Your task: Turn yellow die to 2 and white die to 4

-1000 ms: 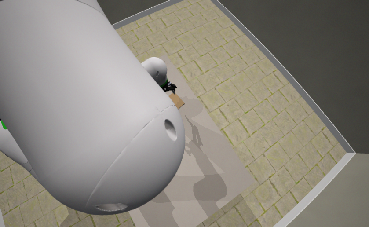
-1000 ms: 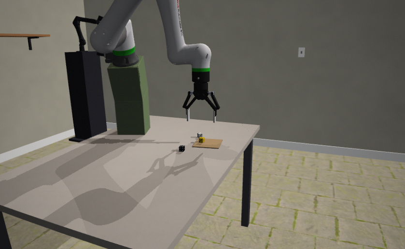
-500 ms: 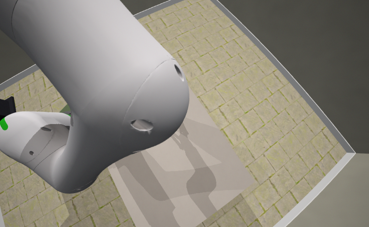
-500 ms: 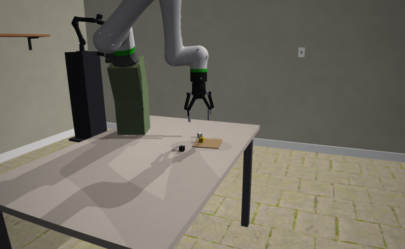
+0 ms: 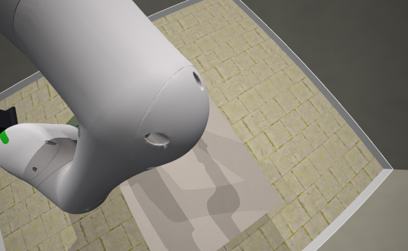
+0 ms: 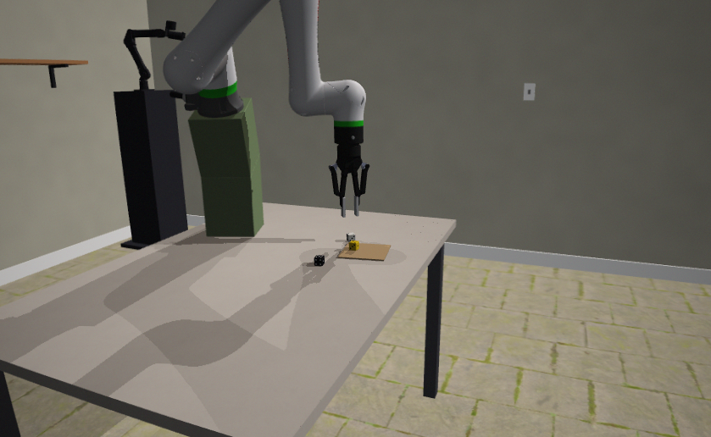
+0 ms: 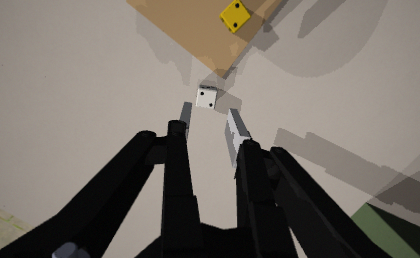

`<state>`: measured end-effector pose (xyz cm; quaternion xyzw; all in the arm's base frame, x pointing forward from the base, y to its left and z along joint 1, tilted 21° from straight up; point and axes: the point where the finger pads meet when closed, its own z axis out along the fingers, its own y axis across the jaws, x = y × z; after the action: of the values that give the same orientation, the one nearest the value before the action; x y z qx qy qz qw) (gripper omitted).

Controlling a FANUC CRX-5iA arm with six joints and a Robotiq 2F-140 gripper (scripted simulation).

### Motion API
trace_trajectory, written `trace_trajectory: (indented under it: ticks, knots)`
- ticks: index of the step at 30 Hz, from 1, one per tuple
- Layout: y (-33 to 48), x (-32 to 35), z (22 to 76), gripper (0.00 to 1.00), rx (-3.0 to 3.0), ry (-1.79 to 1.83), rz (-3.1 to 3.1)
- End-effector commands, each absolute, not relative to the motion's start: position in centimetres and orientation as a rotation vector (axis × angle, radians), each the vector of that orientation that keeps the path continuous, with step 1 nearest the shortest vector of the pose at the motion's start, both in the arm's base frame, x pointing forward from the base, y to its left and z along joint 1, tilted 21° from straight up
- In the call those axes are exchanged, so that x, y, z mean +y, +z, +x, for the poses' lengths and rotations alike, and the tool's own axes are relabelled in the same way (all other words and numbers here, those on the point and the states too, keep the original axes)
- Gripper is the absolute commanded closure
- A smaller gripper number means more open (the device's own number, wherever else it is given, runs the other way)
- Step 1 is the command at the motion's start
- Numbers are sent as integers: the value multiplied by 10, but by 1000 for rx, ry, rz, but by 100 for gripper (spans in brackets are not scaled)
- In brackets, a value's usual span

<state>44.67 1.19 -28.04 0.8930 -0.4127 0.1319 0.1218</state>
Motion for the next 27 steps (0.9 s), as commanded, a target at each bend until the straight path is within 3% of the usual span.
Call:
trace_trajectory:
  ticks: [1,27]
  knots:
    - [-280,12,447,75,-1205,385,2607]
    - [-282,11,447,75,-1205,385,2607]
